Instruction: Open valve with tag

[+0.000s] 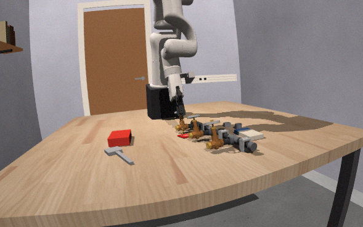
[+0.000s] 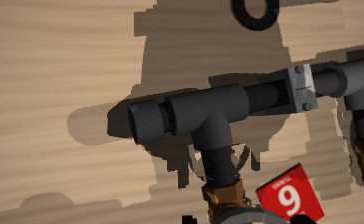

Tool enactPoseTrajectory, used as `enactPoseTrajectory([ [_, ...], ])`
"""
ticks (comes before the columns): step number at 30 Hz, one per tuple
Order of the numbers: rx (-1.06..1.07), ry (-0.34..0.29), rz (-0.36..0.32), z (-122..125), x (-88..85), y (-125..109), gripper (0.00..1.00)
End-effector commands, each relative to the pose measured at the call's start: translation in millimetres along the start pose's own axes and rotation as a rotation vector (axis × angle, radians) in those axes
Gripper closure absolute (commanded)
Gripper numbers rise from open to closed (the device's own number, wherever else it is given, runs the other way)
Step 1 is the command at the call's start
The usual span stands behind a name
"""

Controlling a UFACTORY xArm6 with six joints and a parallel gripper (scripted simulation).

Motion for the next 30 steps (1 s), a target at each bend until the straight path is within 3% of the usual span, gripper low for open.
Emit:
enactPoseTrajectory([
  [1,-0.001,-0.003,-0.002,0.7,-0.2,0.4,1.0],
  [2,-0.001,-0.003,-0.002,0.7,-0.2,0.4,0.0],
  [30,0.005,-0.003,-0.002,0.7,-0.2,0.4,0.0],
])
Point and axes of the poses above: the point where the finger pads meet when closed, its own x axis out along the fingers, its own z axis across the jaws, y = z × x, the point moved 7 cm from there along -x, back along the fingers, and after that the axes turned 13 degrees about -x, right-handed, at the moved point
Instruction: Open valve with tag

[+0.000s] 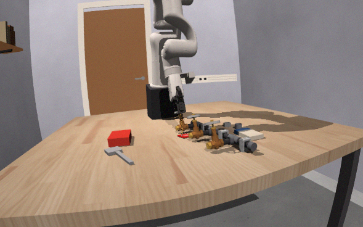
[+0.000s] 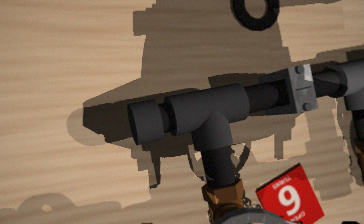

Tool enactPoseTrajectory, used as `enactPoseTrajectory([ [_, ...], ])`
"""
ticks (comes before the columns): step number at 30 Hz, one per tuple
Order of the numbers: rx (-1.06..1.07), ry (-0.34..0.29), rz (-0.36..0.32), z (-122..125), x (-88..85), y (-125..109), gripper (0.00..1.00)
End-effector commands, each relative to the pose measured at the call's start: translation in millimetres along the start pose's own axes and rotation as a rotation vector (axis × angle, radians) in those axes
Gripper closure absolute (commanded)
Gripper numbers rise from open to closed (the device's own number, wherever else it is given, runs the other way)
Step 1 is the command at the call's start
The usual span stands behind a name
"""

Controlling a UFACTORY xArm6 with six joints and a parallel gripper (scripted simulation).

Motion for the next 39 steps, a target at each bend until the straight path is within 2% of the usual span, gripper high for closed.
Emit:
enactPoseTrajectory([
  [1,0.01,-0.002,0.0,0.8,-0.3,-0.1,0.0],
  [13,0.239,-0.002,0.0,0.8,-0.3,-0.1,0.0],
  [26,0.931,-0.005,-0.013,1.1,-0.3,0.8,0.0],
  [28,0.931,-0.005,-0.013,1.1,-0.3,0.8,0.0],
  [29,1.079,-0.004,-0.01,1.1,-0.3,0.6,0.0],
  [39,1.553,-0.013,-0.05,2.6,-0.2,2.7,0.0],
])
Point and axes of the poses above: the point where the finger pads meet when closed, its own x axis out along the fingers, its own z axis across the jaws, y = z × x, the point moved 7 cm from there along -x, back along the fingers, and after that the axes turned 13 degrees about -x, right-handed, at the moved point
